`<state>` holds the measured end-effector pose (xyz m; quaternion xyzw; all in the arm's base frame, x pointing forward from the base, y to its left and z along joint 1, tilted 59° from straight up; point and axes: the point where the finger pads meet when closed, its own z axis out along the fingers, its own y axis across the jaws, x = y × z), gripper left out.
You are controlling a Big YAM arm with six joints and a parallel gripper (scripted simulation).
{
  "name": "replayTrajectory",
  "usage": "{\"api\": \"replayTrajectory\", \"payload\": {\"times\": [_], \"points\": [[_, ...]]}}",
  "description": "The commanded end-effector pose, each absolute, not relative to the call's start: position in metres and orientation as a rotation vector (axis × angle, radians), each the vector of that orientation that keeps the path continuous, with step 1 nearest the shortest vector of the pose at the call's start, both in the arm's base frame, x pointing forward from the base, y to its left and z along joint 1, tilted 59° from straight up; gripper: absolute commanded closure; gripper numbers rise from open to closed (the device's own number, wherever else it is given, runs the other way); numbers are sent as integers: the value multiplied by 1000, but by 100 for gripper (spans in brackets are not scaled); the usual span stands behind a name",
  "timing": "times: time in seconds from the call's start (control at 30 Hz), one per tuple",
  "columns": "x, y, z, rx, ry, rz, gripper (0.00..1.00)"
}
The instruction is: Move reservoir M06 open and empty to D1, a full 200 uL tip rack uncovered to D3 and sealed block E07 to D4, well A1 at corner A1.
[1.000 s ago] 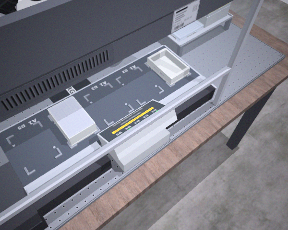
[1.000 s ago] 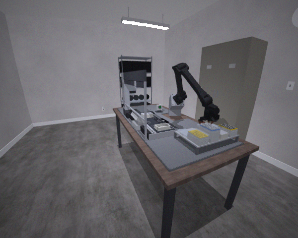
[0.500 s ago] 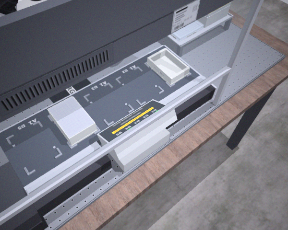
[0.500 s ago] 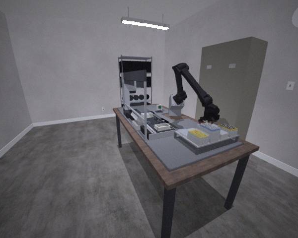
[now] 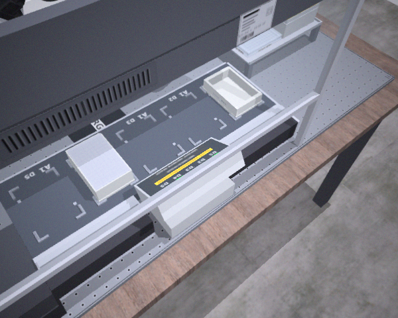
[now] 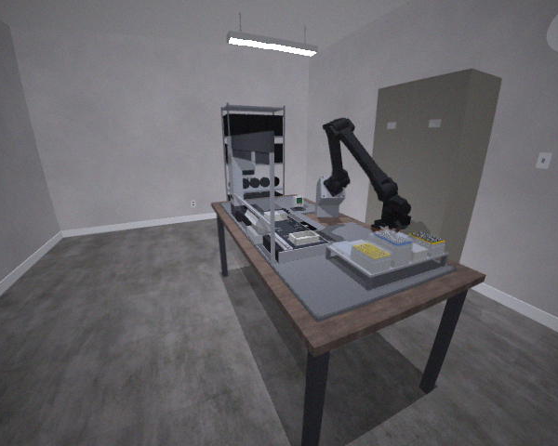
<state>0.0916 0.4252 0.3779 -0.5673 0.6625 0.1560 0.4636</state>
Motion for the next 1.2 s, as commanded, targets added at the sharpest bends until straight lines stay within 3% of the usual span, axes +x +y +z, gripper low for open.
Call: {"api": "replayTrajectory", "payload": {"times": [0.0,0.67,0.7,1.17], "points": [[97,430,383,-1377,1621,388,100],[92,427,393,-1369,1610,411,100],[92,427,393,-1369,1610,411,0],[92,427,393,-1369,1610,411,0]]}}
